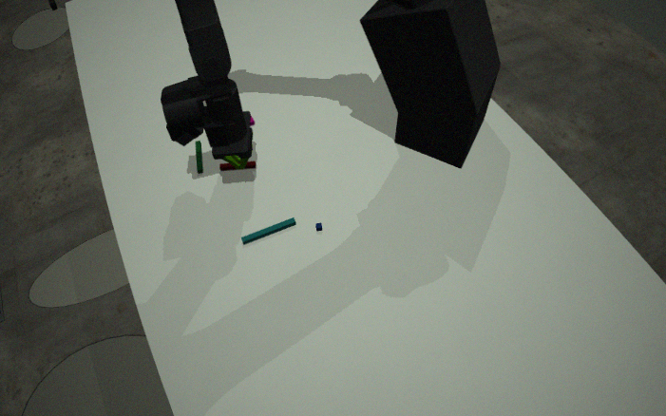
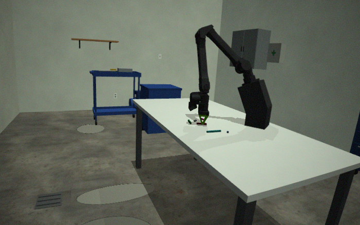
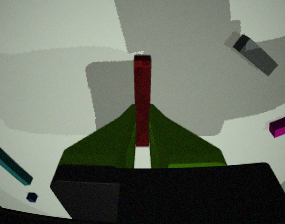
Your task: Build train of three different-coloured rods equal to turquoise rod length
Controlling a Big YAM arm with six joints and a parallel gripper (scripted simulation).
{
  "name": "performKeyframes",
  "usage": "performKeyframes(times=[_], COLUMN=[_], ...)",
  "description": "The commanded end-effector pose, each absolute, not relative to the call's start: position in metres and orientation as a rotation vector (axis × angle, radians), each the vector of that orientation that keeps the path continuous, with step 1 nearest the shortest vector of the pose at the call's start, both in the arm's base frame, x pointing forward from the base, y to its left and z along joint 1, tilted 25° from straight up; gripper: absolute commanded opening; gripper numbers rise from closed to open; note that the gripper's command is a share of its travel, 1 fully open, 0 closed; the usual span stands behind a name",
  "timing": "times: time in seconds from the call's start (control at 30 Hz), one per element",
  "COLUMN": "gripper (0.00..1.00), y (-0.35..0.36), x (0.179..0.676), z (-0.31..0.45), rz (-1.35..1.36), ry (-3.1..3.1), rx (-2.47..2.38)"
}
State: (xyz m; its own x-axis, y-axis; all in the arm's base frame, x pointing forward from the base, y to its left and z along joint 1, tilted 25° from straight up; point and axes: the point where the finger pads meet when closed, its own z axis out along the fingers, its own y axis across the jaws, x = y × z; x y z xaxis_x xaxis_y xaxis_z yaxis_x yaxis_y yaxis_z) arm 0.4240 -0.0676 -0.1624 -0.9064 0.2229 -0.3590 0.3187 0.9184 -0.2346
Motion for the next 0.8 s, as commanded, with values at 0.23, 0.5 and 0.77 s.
performKeyframes(times=[0.23, 0.5, 0.77], gripper=[0.04, 0.04, 0.04], y=[-0.045, -0.032, -0.036], x=[0.414, 0.402, 0.396], z=[-0.108, -0.073, -0.076], rz=[-0.405, -0.405, -0.417], ry=[2.733, 2.733, 2.758], rx=[0.393, 0.393, 0.414])
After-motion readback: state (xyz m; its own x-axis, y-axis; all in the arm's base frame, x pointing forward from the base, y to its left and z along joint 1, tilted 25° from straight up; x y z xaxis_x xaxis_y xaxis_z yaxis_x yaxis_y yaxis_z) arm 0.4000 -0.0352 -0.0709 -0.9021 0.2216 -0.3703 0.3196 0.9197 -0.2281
